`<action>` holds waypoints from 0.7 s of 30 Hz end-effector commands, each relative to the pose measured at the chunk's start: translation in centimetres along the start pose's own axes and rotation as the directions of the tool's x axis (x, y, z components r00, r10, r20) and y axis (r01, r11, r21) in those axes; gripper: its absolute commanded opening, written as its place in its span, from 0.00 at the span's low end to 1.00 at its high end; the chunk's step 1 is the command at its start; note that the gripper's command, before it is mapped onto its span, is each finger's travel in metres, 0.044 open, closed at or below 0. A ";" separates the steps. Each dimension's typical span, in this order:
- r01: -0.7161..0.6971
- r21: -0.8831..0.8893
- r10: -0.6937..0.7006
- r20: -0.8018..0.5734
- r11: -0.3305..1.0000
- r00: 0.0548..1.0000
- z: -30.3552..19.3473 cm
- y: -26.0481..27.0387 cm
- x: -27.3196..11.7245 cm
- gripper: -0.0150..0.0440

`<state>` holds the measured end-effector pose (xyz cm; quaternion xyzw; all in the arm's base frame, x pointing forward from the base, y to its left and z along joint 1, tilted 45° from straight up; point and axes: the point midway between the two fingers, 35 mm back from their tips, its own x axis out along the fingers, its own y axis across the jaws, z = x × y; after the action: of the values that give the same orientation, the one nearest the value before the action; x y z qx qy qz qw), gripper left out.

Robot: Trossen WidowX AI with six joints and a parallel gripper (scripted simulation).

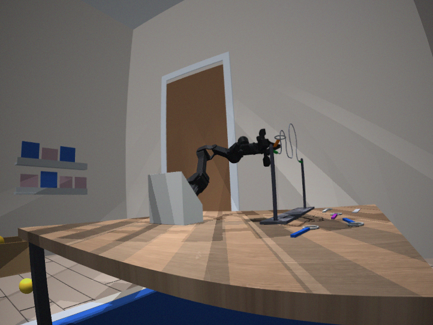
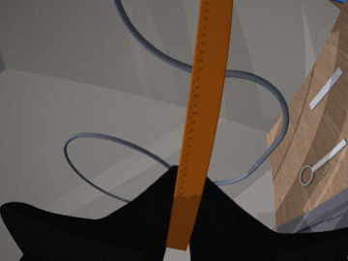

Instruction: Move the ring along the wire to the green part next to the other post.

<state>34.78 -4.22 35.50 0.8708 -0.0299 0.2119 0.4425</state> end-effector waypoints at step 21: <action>-0.152 0.260 0.143 0.057 0.954 0.988 0.1 1.3 0.2 0.00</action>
<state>34.64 -5.00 36.59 0.9191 -0.0703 0.2305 0.3117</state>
